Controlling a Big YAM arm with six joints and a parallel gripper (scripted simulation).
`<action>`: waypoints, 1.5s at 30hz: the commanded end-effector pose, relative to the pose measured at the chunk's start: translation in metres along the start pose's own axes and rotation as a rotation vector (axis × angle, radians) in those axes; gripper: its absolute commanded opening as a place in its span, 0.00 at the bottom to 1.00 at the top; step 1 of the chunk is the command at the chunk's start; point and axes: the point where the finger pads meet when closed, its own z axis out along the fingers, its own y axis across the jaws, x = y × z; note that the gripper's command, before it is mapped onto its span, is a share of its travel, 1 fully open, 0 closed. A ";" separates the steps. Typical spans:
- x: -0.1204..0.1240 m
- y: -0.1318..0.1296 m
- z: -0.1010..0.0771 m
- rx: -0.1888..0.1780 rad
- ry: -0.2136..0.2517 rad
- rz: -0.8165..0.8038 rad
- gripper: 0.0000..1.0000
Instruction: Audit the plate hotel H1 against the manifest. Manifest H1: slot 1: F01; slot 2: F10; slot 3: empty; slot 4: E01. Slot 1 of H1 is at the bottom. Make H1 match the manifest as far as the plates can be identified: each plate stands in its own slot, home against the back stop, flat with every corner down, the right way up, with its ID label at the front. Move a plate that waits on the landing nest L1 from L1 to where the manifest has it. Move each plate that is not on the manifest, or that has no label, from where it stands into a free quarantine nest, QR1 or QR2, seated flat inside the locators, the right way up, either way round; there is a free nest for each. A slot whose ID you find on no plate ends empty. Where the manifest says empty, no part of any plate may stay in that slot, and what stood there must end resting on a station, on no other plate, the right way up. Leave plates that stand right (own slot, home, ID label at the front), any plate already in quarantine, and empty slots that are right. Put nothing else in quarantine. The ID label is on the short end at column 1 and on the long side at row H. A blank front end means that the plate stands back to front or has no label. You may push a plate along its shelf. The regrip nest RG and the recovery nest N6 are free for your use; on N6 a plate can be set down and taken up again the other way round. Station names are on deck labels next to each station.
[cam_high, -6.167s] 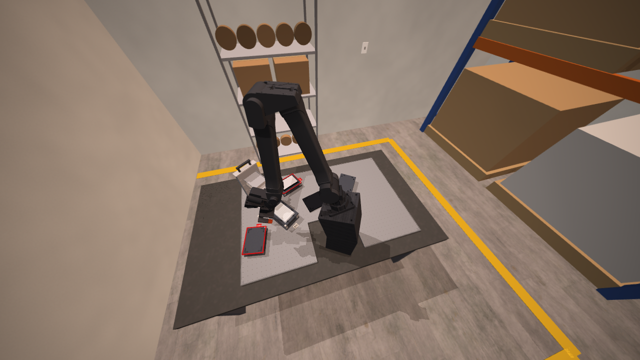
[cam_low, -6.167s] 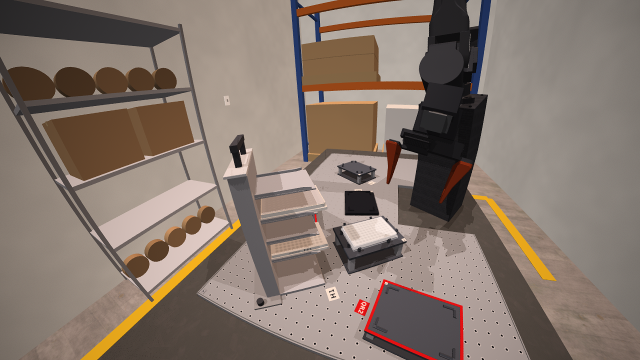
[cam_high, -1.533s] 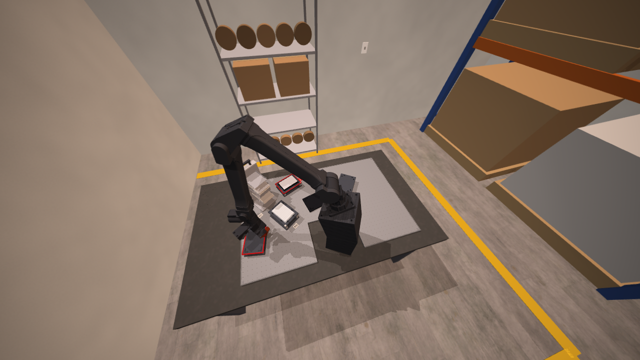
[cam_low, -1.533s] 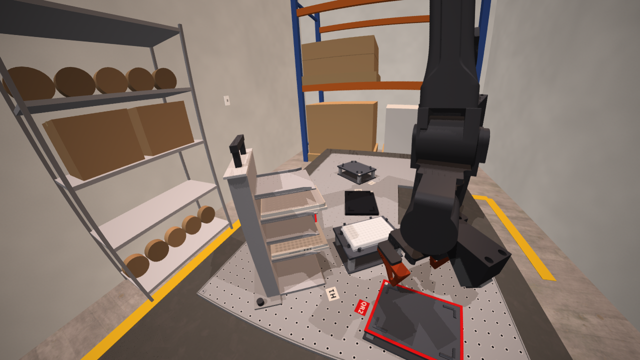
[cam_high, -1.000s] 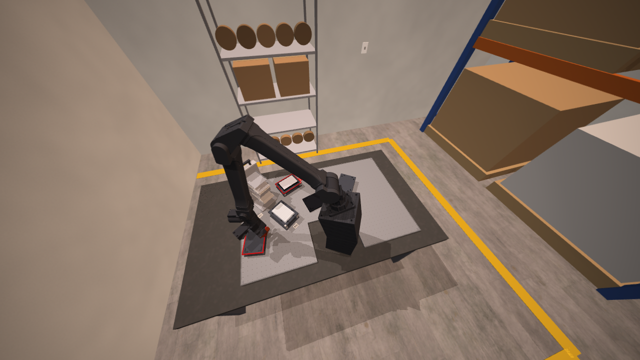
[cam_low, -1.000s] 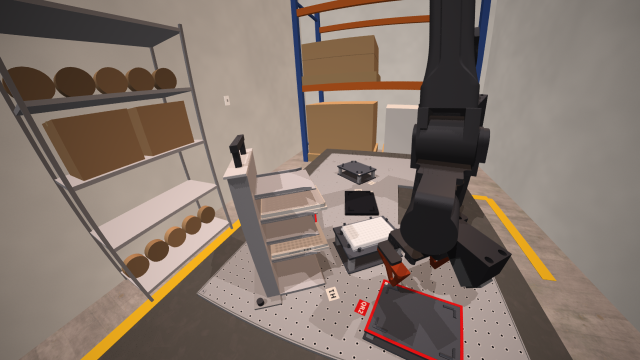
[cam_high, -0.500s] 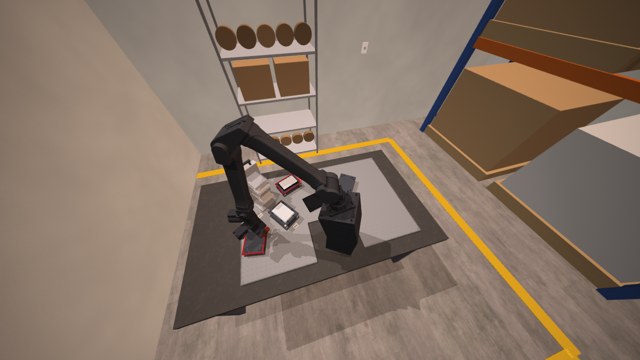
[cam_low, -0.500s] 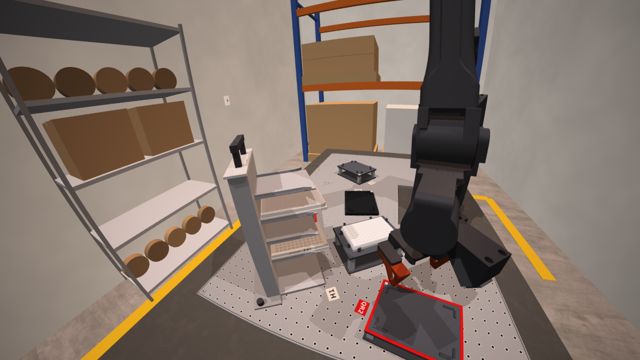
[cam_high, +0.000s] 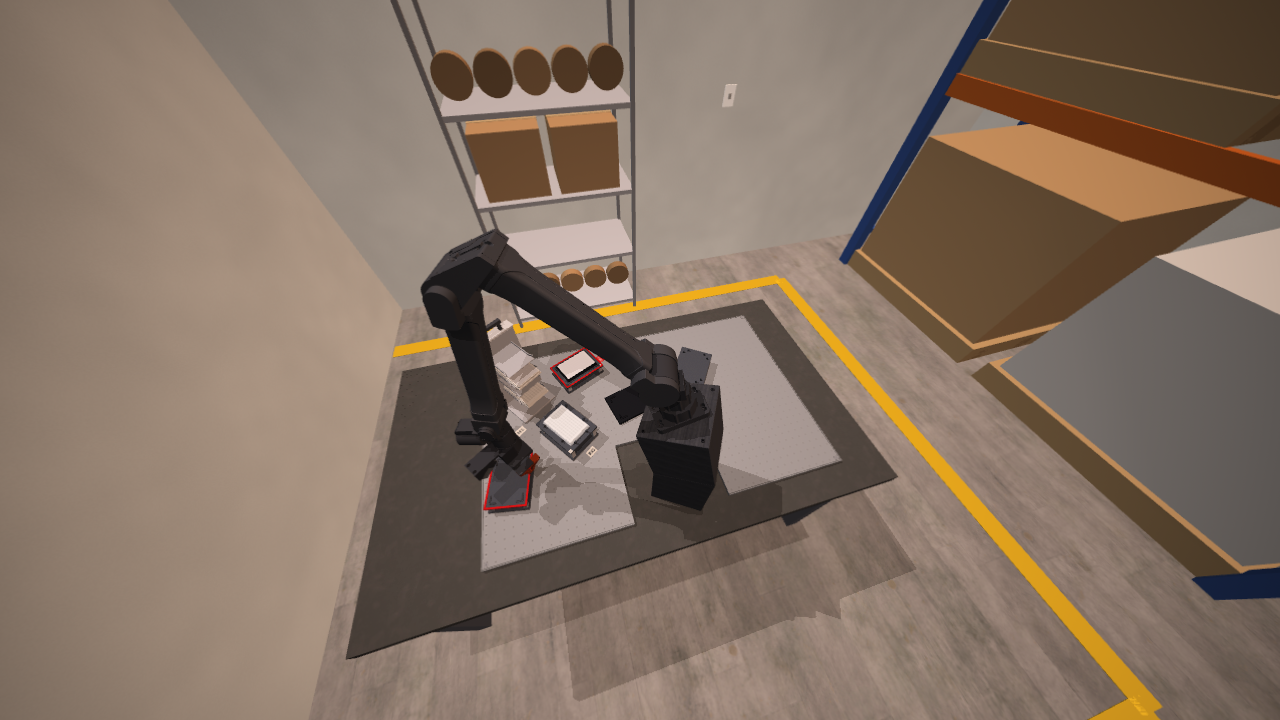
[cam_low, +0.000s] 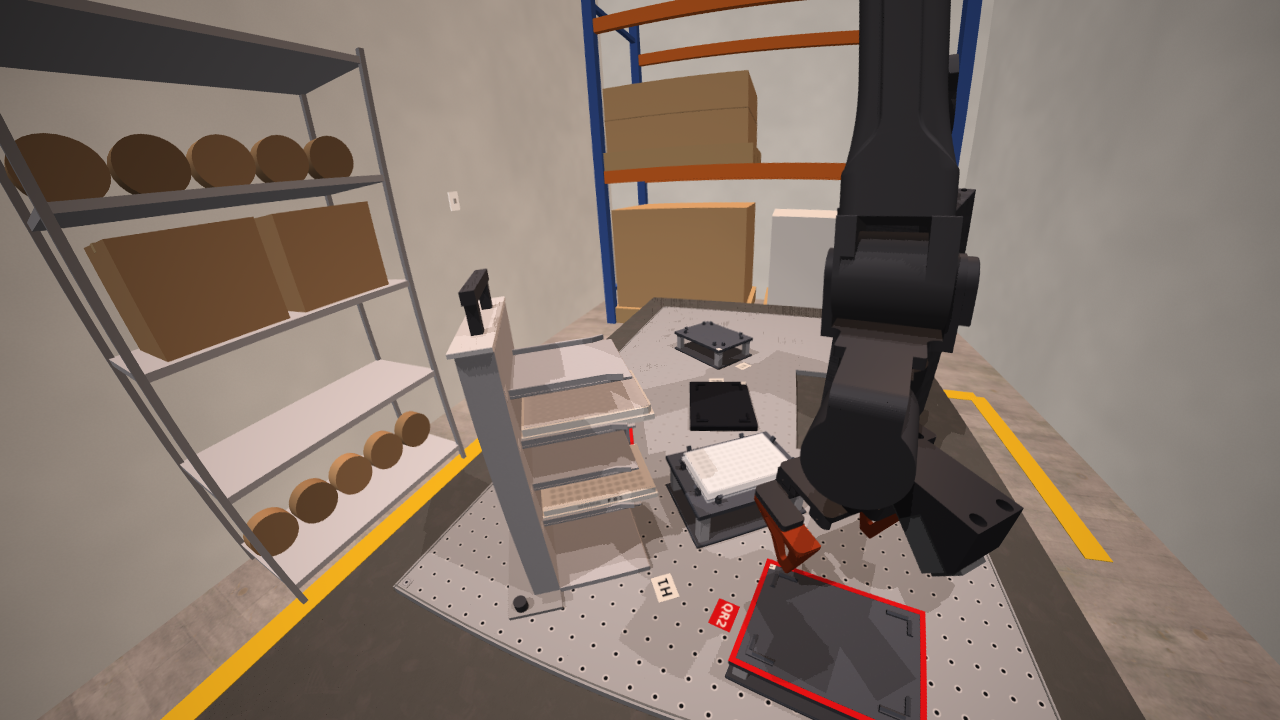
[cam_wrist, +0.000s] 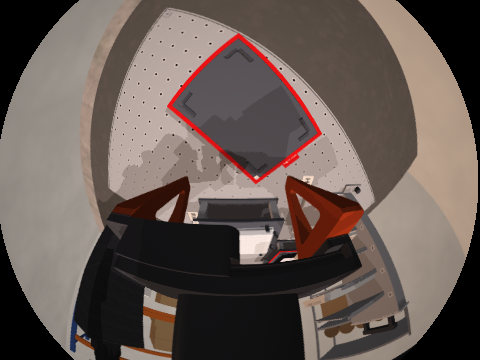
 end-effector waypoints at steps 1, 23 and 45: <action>-0.006 -0.010 -0.004 0.018 -0.016 0.001 1.00; -0.002 -0.007 -0.032 0.011 -0.011 0.002 1.00; -0.008 -0.004 -0.070 0.015 -0.017 0.000 1.00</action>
